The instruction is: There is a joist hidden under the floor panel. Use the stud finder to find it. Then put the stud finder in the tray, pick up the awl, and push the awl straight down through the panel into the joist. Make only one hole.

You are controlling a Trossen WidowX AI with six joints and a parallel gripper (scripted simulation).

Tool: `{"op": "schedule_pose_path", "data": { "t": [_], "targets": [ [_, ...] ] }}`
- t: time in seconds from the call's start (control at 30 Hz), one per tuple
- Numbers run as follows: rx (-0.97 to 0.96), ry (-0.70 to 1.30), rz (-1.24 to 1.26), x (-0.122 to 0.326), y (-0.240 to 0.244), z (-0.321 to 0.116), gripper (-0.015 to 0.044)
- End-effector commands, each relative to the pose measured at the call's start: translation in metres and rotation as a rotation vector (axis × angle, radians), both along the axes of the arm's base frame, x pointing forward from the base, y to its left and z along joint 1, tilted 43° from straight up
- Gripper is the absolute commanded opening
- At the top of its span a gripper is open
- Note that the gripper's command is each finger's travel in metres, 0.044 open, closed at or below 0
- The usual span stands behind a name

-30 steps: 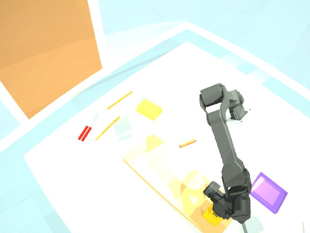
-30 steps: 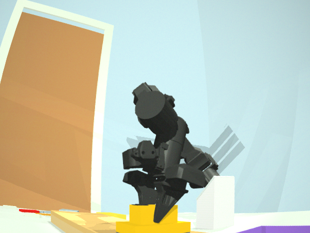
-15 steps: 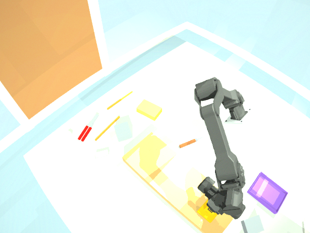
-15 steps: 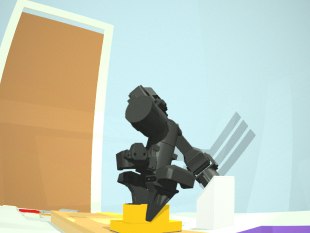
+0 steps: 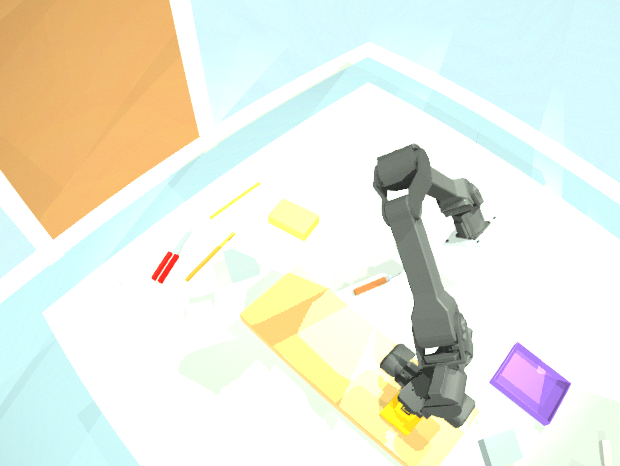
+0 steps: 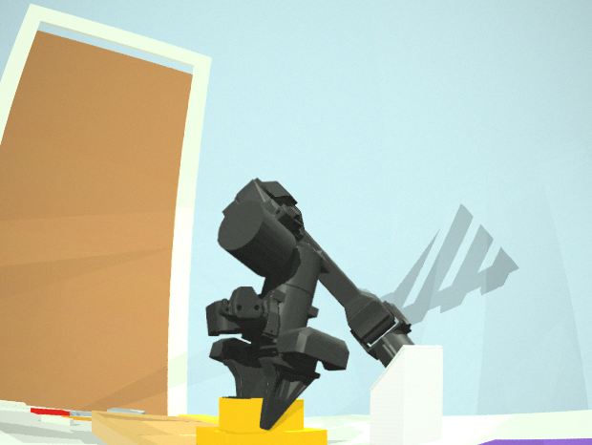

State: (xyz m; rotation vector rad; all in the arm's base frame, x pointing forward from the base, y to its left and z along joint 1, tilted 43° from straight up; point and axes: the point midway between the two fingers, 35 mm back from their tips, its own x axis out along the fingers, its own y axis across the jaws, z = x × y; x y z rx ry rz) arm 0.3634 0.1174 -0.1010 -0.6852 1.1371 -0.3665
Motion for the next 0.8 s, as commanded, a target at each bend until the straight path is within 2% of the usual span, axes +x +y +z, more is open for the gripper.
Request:
{"op": "schedule_pose_path", "data": {
  "t": [0.0,0.77],
  "targets": [
    [-0.007,-0.003,-0.001,0.002,-0.008,0.007,0.0000],
    [-0.010,-0.002,-0.001,0.005,-0.039,0.034,0.0000]
  ]
}}
